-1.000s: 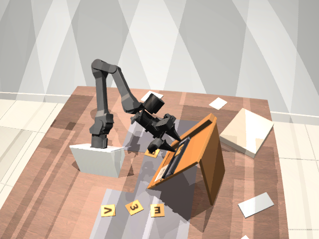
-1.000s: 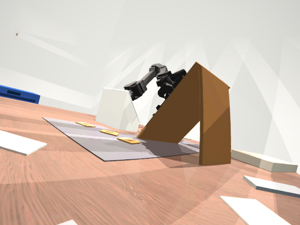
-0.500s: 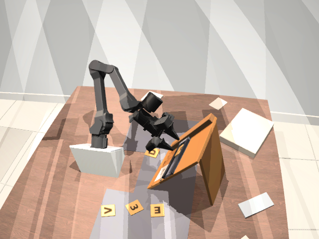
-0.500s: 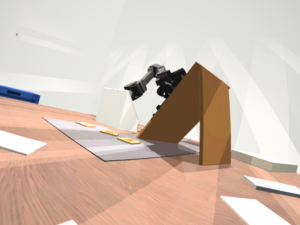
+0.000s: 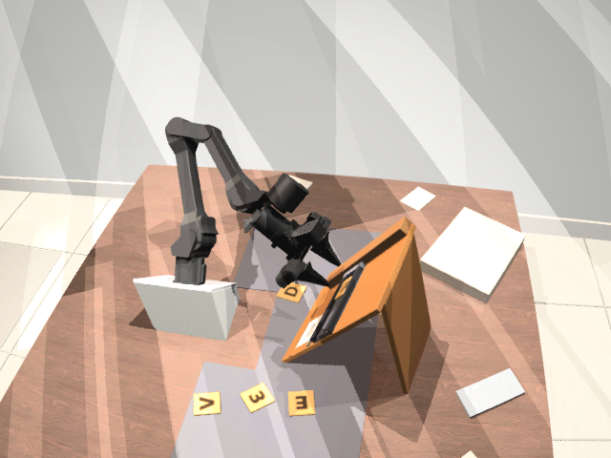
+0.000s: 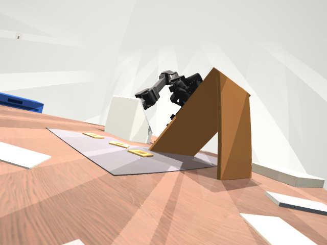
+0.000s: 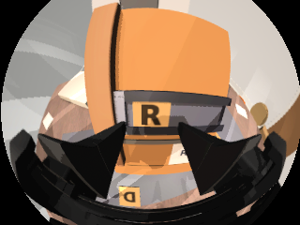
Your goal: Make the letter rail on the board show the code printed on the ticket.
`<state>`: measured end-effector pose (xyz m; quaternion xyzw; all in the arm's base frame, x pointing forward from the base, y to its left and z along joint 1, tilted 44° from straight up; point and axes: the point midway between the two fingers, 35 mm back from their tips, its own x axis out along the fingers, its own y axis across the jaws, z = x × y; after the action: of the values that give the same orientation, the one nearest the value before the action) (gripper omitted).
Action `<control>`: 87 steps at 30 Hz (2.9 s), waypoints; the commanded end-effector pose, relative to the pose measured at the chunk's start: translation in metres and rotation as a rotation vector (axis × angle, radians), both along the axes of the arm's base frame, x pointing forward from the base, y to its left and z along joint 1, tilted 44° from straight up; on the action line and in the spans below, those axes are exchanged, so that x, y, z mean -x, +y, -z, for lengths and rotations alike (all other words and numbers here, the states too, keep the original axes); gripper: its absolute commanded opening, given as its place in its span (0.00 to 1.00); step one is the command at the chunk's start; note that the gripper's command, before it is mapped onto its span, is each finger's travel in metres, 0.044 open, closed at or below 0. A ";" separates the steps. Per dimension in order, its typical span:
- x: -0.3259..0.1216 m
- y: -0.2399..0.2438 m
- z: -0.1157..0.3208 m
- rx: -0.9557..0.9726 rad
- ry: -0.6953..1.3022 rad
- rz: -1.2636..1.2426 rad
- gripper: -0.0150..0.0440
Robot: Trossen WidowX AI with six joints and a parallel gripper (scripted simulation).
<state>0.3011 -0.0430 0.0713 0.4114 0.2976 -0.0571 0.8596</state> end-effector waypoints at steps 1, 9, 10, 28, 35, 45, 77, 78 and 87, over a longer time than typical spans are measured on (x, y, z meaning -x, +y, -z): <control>0.002 -0.001 -0.002 0.002 -0.002 -0.002 0.75; 0.006 -0.001 -0.005 0.002 -0.002 -0.002 0.75; 0.006 -0.001 -0.006 0.002 -0.002 -0.002 0.75; 0.005 -0.001 -0.004 0.000 0.000 0.000 0.25; 0.001 -0.004 0.002 0.005 0.064 -0.040 0.25; -0.008 -0.027 0.022 -0.110 0.390 -0.345 0.25; -0.013 -0.036 0.026 -0.231 0.453 -0.471 0.25; -0.014 -0.036 0.026 -0.231 0.453 -0.471 0.25; -0.018 -0.035 0.028 -0.231 0.453 -0.471 0.25</control>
<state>0.3166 -0.0790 0.0443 0.4015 0.5728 0.0864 0.7094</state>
